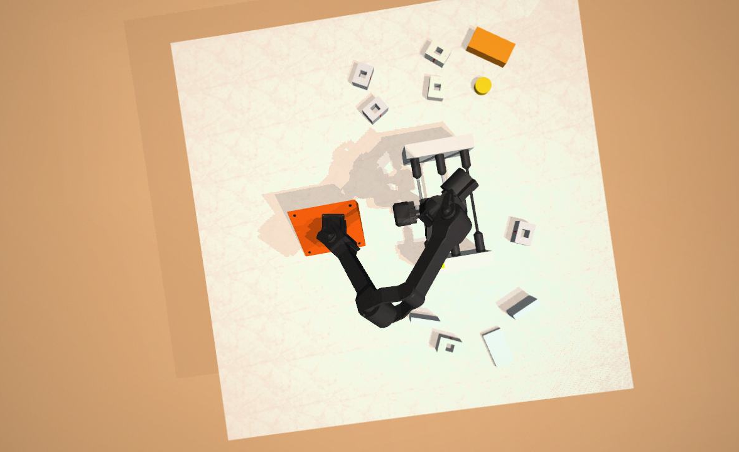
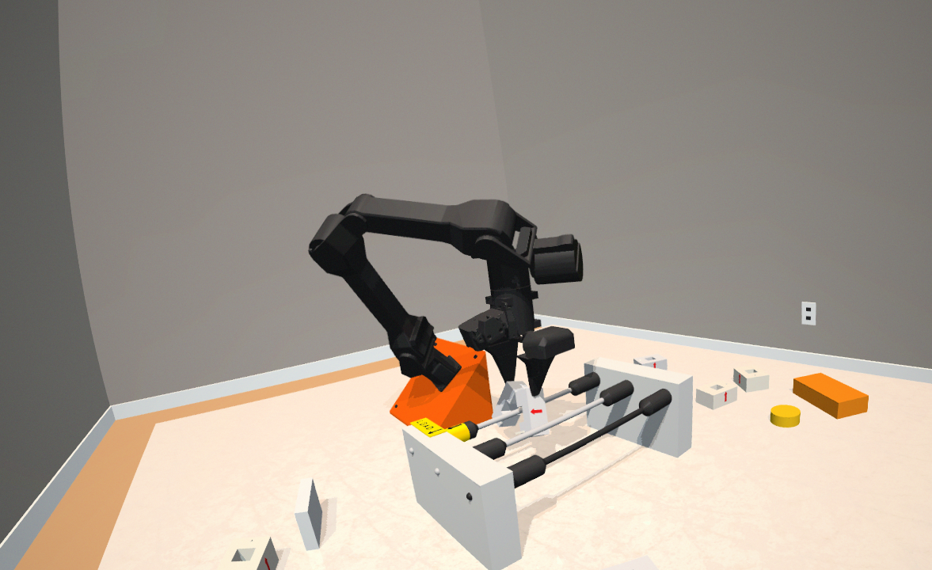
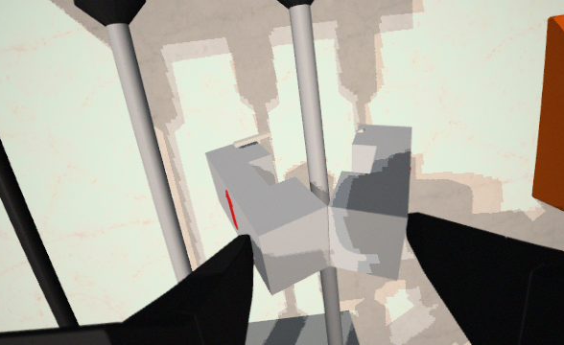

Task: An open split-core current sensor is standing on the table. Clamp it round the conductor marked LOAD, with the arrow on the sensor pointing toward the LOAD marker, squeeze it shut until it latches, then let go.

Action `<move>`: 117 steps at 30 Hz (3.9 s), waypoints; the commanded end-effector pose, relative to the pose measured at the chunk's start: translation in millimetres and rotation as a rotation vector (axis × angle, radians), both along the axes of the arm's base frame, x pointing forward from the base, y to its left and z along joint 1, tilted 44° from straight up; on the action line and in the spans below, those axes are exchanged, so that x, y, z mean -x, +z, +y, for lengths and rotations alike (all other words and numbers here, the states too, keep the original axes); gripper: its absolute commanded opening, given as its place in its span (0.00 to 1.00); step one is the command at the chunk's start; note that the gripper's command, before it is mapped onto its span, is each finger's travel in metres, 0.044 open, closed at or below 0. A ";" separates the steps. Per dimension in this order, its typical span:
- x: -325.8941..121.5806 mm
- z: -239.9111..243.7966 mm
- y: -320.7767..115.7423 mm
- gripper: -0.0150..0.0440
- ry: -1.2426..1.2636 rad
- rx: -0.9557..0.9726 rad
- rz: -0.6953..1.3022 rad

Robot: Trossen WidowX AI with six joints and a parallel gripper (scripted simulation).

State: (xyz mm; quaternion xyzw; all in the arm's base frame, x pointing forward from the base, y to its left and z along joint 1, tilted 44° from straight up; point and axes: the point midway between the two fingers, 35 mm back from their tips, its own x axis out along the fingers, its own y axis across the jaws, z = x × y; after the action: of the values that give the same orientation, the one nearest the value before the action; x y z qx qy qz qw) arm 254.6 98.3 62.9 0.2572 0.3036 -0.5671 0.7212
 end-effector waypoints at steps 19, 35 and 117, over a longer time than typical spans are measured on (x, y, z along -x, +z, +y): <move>0.0 0.5 0.3 0.92 0.000 0.000 0.000; -8.1 -34.0 -38.1 1.00 -0.029 0.015 0.034; -21.7 -41.4 -54.6 0.25 0.231 -0.049 -0.224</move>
State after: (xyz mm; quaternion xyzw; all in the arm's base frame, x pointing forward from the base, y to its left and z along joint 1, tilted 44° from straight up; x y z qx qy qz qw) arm 276.6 56.7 8.6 0.3001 0.2618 -0.4400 0.8048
